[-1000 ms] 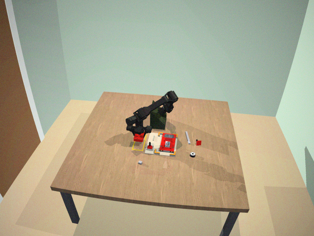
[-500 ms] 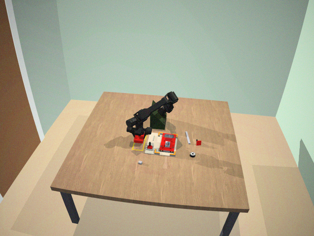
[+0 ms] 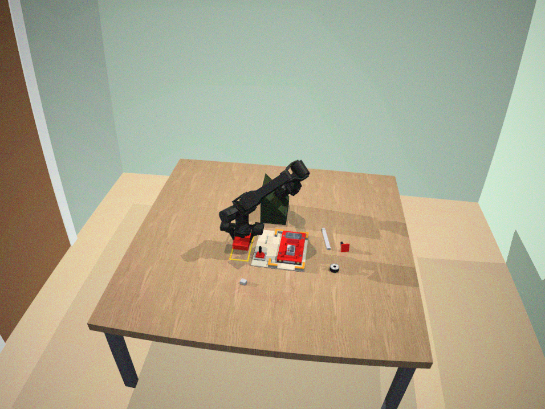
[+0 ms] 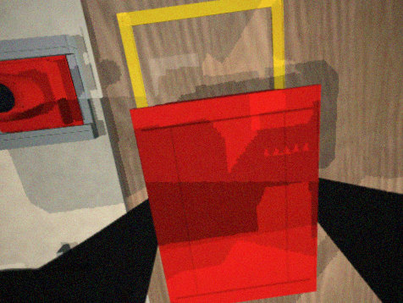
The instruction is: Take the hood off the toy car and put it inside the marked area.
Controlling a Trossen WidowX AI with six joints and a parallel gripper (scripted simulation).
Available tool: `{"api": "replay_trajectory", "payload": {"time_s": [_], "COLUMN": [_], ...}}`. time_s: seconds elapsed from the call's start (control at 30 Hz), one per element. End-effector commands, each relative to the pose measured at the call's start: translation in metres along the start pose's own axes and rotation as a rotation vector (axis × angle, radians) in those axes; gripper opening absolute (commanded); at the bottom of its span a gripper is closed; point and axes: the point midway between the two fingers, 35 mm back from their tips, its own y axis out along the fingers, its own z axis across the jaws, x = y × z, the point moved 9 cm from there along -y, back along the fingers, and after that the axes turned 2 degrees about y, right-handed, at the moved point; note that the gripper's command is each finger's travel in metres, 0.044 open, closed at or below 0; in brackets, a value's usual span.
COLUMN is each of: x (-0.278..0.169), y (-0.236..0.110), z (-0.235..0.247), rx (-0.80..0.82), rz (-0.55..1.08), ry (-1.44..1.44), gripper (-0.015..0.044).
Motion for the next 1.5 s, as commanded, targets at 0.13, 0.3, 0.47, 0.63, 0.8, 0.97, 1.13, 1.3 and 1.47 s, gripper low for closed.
{"api": "replay_trajectory", "payload": {"time_s": [0.13, 0.3, 0.47, 0.63, 0.8, 0.97, 1.13, 1.3, 1.47], "x": [-0.002, -0.002, -0.002, -0.002, -0.002, -0.002, -0.002, -0.002, -0.001], "y": [0.003, 0.005, 0.008, 0.010, 0.013, 0.015, 0.018, 0.020, 0.019], "z": [-0.001, -0.001, -0.001, -0.001, -0.001, -0.001, 0.000, 0.000, 0.000], "rx": [0.007, 0.007, 0.007, 0.007, 0.007, 0.008, 0.008, 0.008, 0.002], "rz": [-0.004, -0.004, -0.004, -0.004, -0.004, -0.004, -0.004, -0.004, 0.000], "ry": [0.012, 0.012, 0.012, 0.012, 0.012, 0.012, 0.012, 0.011, 0.002], "gripper": [0.0000, 0.0000, 0.0000, 0.0000, 0.0000, 0.0000, 0.0000, 0.0000, 0.0105]}}
